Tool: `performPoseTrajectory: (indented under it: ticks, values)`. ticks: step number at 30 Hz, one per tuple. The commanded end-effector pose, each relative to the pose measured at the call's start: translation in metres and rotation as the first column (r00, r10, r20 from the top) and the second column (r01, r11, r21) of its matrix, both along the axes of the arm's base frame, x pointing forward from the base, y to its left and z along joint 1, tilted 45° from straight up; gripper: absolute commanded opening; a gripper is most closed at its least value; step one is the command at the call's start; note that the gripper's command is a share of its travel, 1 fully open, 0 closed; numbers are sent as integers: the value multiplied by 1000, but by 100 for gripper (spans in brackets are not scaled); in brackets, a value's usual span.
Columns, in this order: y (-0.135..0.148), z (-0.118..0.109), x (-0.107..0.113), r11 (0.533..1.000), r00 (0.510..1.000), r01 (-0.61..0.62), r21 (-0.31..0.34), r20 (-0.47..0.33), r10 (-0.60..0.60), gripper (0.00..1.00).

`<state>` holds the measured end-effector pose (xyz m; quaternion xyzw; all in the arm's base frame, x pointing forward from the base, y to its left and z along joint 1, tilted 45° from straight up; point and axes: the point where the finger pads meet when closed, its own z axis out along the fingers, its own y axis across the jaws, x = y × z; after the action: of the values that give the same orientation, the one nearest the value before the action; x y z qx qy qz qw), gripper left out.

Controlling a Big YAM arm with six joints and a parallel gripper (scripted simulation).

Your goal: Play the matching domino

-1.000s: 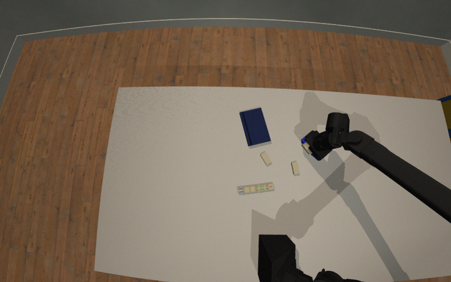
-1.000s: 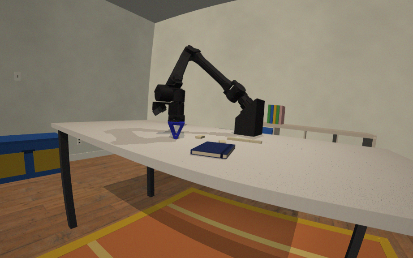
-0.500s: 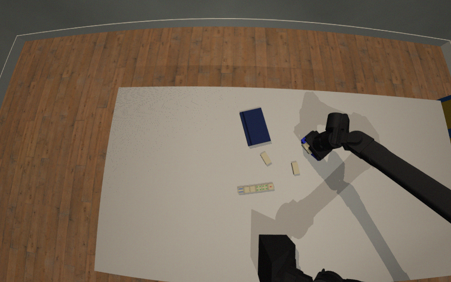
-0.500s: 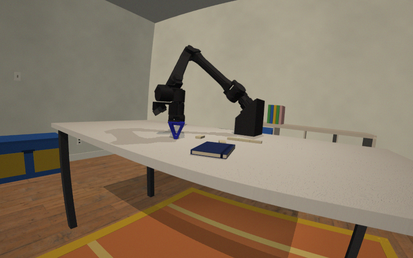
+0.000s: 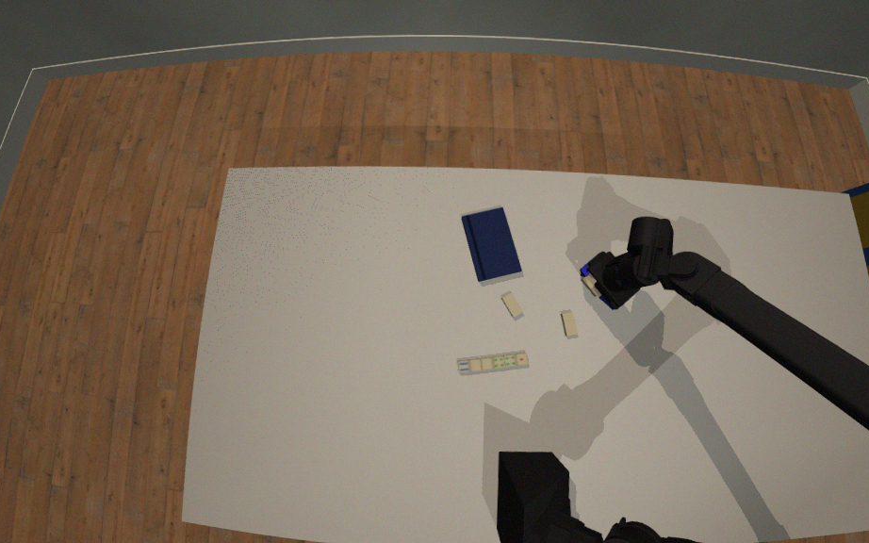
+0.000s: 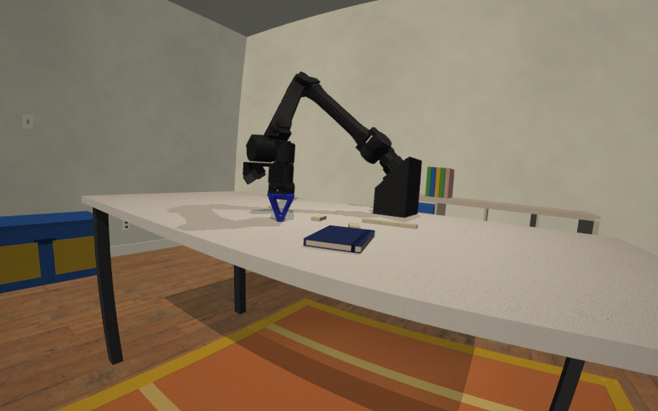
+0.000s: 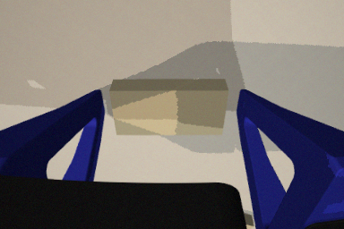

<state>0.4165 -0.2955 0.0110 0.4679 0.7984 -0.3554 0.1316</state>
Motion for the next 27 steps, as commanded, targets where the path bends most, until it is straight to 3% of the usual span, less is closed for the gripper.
performPoseTrajectory:
  ticks: [1,13,14,27]
  values:
    - [5,-2,-3,1000,1000,-11,6,-14,11,70]
    - [8,-7,-8,1000,999,-19,15,-32,19,70]
    - [2,1,1,1000,1000,-6,0,1,6,70]
    - [9,-7,-8,1000,999,-20,15,-34,21,70]
